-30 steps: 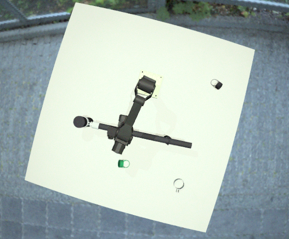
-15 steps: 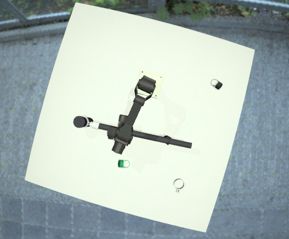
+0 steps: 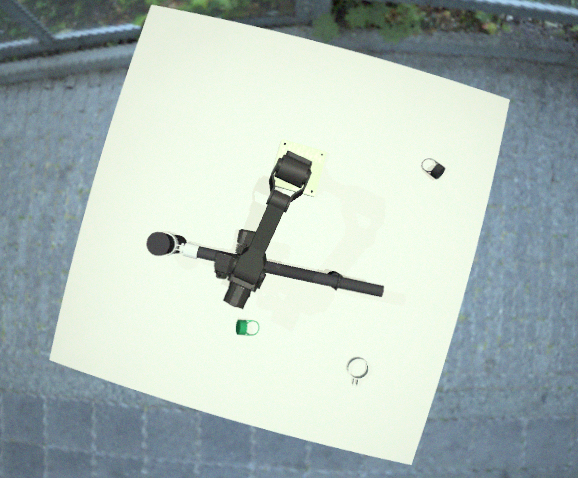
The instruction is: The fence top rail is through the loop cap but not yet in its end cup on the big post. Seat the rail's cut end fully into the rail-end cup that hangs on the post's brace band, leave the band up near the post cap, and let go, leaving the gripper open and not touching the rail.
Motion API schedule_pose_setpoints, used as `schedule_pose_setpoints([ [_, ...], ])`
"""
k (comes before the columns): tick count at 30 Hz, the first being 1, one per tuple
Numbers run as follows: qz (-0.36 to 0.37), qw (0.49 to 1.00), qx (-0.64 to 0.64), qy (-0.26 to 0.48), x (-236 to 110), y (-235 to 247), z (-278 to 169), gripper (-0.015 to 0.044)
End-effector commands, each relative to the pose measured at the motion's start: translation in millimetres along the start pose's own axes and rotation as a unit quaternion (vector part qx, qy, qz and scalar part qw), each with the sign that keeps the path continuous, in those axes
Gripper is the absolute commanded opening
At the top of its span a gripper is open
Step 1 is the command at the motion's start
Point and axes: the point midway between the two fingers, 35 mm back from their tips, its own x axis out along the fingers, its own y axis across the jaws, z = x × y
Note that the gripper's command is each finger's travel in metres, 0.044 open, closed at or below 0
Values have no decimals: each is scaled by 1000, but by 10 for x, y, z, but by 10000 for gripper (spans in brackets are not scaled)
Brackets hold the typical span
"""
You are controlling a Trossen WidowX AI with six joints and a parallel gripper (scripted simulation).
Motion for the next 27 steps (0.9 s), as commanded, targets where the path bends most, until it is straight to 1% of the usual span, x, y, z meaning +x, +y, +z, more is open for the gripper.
schedule_pose_setpoints([
  [1, 0, 1000, 0, 0, -3, 0, 2, 0],
  [27, 0, 1000, 1, -4, -16, -4, 25, 0],
])
